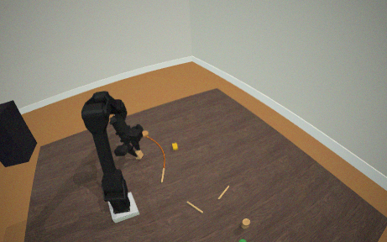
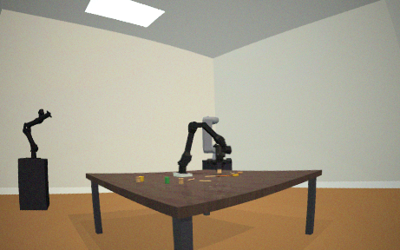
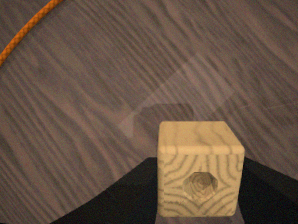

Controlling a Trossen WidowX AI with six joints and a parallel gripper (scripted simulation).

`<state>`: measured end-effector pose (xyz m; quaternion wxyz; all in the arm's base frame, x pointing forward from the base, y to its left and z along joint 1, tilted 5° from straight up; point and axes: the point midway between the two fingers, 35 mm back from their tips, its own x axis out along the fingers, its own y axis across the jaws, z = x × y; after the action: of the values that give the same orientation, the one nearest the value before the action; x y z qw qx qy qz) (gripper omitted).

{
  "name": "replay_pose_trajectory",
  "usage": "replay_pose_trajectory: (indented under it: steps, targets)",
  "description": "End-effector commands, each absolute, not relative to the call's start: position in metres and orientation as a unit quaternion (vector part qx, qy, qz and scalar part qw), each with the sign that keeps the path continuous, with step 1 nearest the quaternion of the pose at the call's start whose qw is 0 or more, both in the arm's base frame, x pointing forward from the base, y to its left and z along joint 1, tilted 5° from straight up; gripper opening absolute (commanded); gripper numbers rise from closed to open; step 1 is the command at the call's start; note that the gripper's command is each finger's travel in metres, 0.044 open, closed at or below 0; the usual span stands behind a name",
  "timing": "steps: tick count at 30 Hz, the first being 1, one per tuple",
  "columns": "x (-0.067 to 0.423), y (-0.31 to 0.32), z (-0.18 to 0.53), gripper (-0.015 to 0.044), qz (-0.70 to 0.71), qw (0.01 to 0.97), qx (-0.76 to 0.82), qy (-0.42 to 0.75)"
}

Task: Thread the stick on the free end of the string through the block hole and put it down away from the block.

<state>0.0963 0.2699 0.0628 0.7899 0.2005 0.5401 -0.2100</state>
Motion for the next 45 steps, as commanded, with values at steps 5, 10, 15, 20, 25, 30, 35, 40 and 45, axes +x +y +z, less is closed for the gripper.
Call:
replay_pose_trajectory:
  steps: [5,10,15,20,25,30,35,40,45]
  targets:
    - [0.092,0.276,0.06,0.0,-0.223,0.824,0.191,0.485]
    - [0.089,0.278,0.059,0.0,-0.226,0.837,0.185,0.463]
    - [0.086,0.28,0.056,0.0,-0.236,0.854,0.175,0.429]
    - [0.082,0.283,0.054,0.0,-0.24,0.872,0.166,0.392]
    - [0.081,0.283,0.053,0.0,-0.244,0.877,0.163,0.381]
    - [0.078,0.285,0.05,0.0,-0.255,0.89,0.152,0.346]
    - [0.075,0.287,0.048,0.0,-0.26,0.904,0.142,0.309]
    - [0.075,0.285,0.048,0.0053,-0.262,0.903,0.14,0.309]
    - [0.075,0.285,0.048,0.0184,-0.262,0.903,0.14,0.309]
